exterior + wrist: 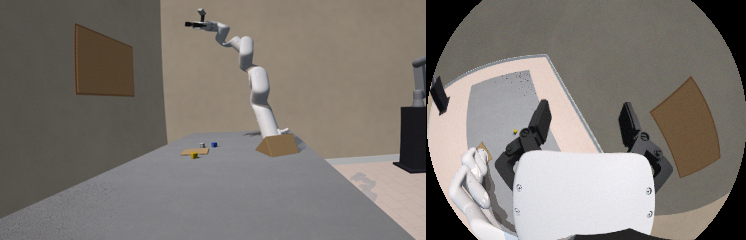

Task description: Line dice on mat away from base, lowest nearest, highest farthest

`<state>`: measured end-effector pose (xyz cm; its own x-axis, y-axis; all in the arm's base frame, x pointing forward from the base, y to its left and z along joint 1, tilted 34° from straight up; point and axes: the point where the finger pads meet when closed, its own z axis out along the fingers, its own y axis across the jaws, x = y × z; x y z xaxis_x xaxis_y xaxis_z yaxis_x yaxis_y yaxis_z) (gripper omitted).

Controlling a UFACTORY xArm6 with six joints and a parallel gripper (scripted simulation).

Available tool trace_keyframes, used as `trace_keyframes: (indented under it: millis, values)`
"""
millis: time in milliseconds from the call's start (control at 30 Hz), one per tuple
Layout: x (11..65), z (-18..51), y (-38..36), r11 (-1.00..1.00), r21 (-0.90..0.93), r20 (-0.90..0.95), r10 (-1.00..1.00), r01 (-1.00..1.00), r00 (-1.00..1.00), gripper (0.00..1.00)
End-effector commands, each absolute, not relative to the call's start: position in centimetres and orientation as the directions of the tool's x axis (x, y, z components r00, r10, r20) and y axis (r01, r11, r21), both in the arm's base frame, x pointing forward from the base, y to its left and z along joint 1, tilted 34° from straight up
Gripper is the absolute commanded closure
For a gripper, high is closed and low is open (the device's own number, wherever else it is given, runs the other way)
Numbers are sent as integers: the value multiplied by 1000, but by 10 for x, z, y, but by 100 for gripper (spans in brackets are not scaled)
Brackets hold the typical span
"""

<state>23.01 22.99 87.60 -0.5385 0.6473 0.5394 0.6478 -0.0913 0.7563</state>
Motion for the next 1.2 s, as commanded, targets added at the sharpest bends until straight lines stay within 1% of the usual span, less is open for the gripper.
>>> trace_keyframes:
  millis: [0, 567, 700, 800, 900, 933, 967, 1000, 1033, 1100, 1133, 1167]
  values:
    - [229, 876, 230, -92, 757, 539, 647, 647, -540, 0]
    - [229, 876, 230, -92, 757, 539, 647, 647, -539, 0]
    - [236, 872, 229, -107, 740, 554, 656, 664, -513, 0]
    - [253, 858, 227, -148, 694, 589, 679, 704, -438, 0]
    - [281, 832, 223, -225, 612, 635, 712, 758, -301, 0]
    - [281, 831, 223, -226, 610, 635, 713, 759, -298, 0]
    - [293, 819, 220, -262, 574, 649, 723, 776, -236, 0]
    - [293, 819, 220, -262, 574, 649, 723, 776, -236, 0]
    - [305, 804, 217, -302, 534, 660, 733, 789, -166, 0]
    - [305, 804, 217, -302, 534, 660, 733, 789, -166, 0]
    - [317, 788, 213, -346, 493, 666, 740, 798, -90, 0]
    - [317, 788, 213, -346, 493, 666, 740, 798, -90, 0]
